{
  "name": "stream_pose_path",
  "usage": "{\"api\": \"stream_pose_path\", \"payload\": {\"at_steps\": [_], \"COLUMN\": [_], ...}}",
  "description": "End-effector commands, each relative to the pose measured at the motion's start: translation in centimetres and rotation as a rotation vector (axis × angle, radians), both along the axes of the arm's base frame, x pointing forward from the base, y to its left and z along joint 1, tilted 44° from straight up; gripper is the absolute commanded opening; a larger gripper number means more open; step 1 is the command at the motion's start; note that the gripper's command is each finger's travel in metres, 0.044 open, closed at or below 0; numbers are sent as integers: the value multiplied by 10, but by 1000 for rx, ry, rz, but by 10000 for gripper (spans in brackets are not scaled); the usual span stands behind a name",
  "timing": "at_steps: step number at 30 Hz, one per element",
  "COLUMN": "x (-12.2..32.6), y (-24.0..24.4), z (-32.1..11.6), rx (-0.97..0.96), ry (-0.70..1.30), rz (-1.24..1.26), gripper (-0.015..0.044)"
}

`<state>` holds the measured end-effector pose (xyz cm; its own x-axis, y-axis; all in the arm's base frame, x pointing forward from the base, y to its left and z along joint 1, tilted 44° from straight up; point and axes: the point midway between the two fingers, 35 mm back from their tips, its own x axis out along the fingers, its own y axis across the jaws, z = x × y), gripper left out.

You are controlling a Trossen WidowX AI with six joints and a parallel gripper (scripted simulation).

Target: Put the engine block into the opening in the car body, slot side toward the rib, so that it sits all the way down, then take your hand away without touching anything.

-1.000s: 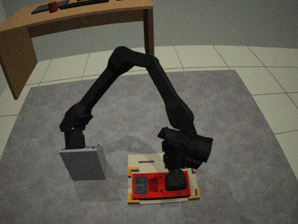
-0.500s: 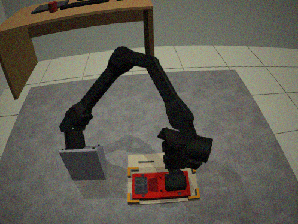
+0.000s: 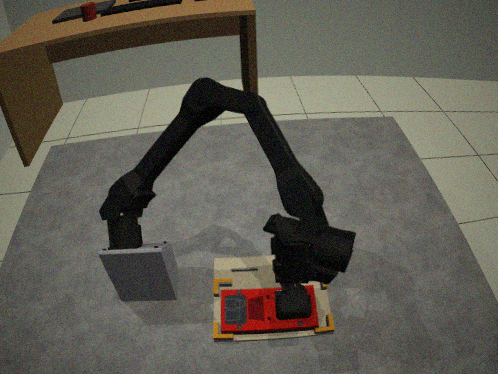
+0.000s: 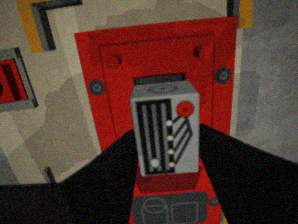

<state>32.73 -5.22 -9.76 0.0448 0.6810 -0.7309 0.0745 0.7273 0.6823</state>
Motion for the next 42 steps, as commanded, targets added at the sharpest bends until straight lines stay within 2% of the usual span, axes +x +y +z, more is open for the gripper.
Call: {"api": "stream_pose_path", "payload": {"at_steps": [1,42], "x": [0,0], "y": [1,5], "z": [-1,-5], "rx": [3,3], "ry": [3,4], "rz": [-1,-2], "gripper": [160,160]}}
